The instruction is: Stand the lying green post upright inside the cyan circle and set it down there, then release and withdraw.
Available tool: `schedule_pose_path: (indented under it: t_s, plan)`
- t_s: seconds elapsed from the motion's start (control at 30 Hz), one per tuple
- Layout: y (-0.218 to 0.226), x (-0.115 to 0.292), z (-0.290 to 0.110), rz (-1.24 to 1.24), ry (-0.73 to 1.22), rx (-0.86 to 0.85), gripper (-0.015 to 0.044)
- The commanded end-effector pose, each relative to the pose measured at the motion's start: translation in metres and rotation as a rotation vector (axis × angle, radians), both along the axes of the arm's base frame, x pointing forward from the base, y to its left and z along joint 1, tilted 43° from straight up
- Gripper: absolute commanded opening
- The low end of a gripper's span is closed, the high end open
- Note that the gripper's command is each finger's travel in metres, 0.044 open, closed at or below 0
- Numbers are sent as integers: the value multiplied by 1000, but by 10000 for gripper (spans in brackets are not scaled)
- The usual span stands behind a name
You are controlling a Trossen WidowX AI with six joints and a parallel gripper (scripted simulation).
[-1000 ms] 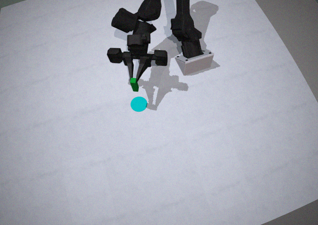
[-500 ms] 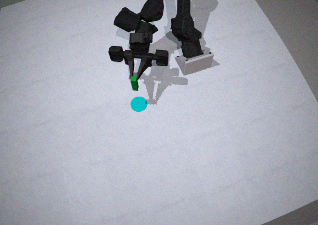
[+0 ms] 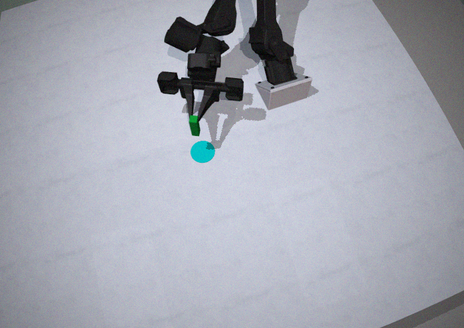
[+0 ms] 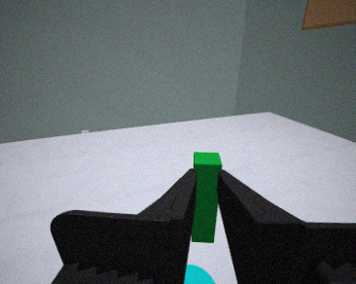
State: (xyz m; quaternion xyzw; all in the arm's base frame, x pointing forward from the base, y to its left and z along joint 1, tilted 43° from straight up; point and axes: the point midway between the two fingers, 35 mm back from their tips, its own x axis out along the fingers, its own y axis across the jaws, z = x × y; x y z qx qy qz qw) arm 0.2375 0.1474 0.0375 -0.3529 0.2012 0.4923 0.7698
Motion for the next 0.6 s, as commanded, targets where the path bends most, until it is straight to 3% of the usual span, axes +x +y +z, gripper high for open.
schedule_pose_path:
  t_s: [0.0,0.57]
  plan:
    - [-10,-1,-14,7,11,-5,23]
    - [-50,-2,-56,5,9,2,23]
